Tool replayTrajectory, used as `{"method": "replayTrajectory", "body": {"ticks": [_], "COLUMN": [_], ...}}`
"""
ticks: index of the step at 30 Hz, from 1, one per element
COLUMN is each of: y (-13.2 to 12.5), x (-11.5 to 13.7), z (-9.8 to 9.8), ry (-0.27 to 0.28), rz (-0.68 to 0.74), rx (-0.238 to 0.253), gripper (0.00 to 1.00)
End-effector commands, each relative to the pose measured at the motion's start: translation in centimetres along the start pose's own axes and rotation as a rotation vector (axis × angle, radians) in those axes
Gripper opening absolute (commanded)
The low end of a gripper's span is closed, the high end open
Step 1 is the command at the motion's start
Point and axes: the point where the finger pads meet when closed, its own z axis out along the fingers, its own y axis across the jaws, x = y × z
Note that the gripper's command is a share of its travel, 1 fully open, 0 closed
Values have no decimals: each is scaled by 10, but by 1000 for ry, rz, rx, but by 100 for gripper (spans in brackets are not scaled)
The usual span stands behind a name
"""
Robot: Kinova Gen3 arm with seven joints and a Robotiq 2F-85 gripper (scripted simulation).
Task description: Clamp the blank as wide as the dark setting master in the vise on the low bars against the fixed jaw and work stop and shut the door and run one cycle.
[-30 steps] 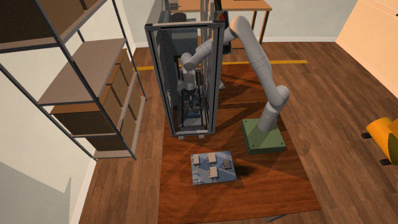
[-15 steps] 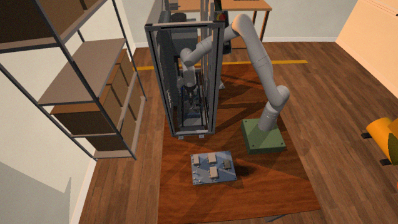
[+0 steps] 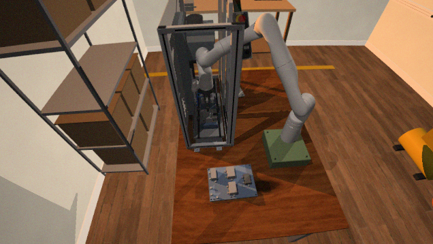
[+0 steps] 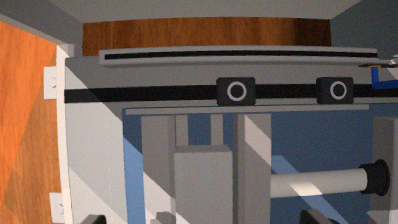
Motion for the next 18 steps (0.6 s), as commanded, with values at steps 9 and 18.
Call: {"method": "replayTrajectory", "body": {"ticks": [9,18], "y": [0,0], "x": [0,0], "z": [-28,-45], "ry": [1,1], "rz": [0,0], "rx": [-1,-1], "gripper": [100,100]}}
